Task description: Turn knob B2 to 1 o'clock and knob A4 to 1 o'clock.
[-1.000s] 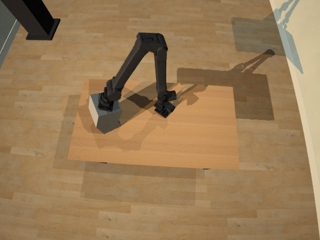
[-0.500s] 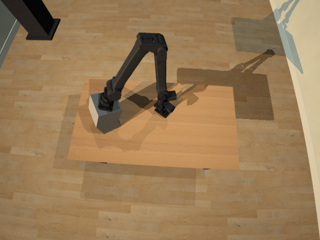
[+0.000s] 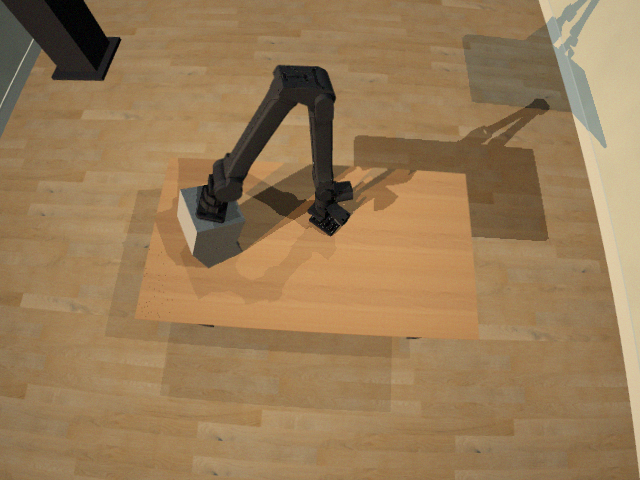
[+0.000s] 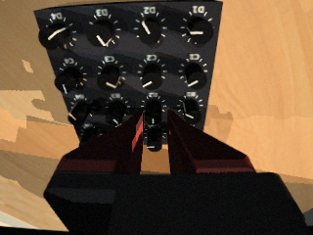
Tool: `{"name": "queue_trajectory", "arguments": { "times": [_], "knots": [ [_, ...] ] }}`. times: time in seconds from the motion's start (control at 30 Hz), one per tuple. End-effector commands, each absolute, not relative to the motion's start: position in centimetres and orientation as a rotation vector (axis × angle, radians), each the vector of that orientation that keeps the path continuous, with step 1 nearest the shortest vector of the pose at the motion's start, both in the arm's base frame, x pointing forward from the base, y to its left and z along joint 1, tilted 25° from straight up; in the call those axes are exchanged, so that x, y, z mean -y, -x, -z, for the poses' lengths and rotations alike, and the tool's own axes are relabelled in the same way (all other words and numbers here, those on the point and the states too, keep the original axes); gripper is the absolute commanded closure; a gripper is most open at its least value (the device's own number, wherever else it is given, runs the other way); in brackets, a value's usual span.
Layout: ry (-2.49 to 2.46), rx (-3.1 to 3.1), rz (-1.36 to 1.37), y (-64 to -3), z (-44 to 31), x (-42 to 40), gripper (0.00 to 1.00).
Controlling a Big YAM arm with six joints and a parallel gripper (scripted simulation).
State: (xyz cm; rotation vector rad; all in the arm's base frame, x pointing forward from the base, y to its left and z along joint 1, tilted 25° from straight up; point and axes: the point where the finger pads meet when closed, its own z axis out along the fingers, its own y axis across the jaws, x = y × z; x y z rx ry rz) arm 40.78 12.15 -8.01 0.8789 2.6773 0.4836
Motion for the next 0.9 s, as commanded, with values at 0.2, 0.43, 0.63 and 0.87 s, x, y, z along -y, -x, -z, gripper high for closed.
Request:
{"name": "queue_trajectory", "arguments": {
  "times": [0.2, 0.43, 0.63, 0.87],
  "knots": [
    [-0.902, -2.656, -0.485, -40.6, 6.3, -11.3, 0.82],
    [-0.882, -2.661, -0.485, -40.1, 5.0, -11.0, 0.82],
    [-0.883, -2.660, -0.486, -39.6, 3.9, -10.8, 0.82],
    [-0.881, -2.664, -0.484, -39.9, 4.3, -10.9, 0.82]
  ]
}}
